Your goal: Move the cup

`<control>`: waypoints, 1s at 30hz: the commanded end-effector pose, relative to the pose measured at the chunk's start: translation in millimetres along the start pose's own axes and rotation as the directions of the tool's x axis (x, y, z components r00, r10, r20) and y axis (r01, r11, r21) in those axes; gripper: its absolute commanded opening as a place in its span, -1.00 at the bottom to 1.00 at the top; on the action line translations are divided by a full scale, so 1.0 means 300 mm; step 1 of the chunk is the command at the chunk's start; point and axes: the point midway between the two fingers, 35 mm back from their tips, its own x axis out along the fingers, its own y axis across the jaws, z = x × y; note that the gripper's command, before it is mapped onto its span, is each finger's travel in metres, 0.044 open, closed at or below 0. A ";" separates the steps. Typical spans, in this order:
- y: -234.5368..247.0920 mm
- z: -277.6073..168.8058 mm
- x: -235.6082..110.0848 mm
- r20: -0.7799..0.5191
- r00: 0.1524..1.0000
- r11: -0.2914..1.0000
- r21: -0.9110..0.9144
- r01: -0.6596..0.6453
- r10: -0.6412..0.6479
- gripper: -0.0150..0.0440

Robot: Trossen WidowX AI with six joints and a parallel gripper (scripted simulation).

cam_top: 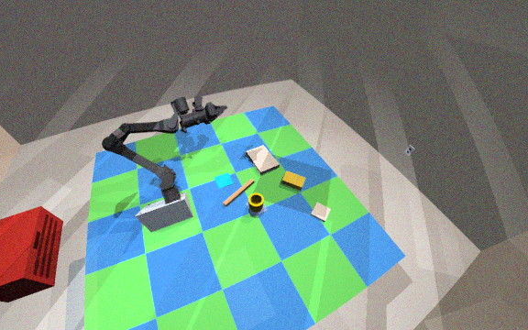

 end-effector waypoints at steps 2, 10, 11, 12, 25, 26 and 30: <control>-0.007 -0.028 0.022 -0.043 0.999 0.999 -0.034 -0.001 -0.001 0.69; -0.128 -0.396 0.185 -0.523 0.853 0.939 -0.291 -0.185 0.006 0.07; -0.144 -0.442 0.194 -0.573 0.819 0.925 -0.303 -0.228 0.014 0.07; -0.160 -0.489 0.201 -0.622 0.783 0.911 -0.309 -0.273 0.024 0.07; -0.334 -1.033 0.092 -0.925 0.219 0.668 0.048 -0.743 0.310 0.07; -0.342 -1.066 0.074 -0.922 0.182 0.644 0.090 -0.760 0.343 0.07; -0.367 -1.176 0.004 -0.872 0.061 0.542 0.246 -0.803 0.486 0.07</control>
